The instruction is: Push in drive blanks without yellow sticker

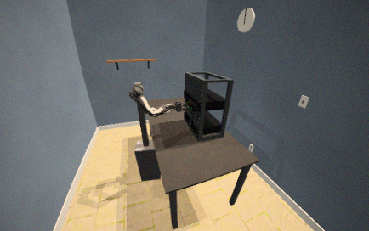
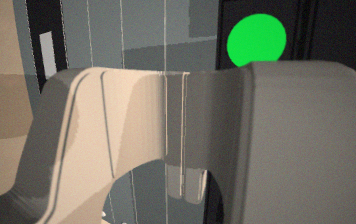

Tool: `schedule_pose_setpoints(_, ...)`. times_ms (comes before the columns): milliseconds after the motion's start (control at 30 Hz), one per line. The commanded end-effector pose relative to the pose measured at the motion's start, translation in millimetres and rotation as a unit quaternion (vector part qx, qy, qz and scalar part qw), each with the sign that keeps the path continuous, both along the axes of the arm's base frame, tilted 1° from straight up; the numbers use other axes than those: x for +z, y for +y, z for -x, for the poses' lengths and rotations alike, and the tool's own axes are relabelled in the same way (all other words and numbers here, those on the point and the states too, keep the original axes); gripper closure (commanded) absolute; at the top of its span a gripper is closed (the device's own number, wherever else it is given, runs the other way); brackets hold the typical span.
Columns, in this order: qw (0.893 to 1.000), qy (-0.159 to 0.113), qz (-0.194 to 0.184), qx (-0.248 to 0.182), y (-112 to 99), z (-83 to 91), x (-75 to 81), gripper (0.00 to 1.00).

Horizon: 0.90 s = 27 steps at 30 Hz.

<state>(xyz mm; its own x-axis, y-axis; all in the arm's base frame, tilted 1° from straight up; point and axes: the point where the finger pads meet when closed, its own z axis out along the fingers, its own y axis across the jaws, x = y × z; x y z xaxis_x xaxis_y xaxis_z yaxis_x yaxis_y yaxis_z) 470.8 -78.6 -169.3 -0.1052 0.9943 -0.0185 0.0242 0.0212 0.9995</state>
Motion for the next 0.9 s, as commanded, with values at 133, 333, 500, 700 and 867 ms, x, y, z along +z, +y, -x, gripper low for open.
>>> schedule_pose_setpoints(133, 1.0, -0.005, -0.002, 0.002, 1, -1.7, 3.6, 1.0)
schedule_pose_setpoints(333, 1.0, -0.004, -0.002, 0.002, 3, -10.7, 6.6, 1.0)
schedule_pose_setpoints(500, 1.0, -0.006, -0.003, 0.003, 3, -11.2, 8.0, 1.0)
schedule_pose_setpoints(700, 1.0, -0.005, -0.003, 0.003, 3, -11.4, 7.7, 1.0)
schedule_pose_setpoints(867, 1.0, -0.004, -0.002, 0.002, 5, -19.2, 9.6, 1.0)
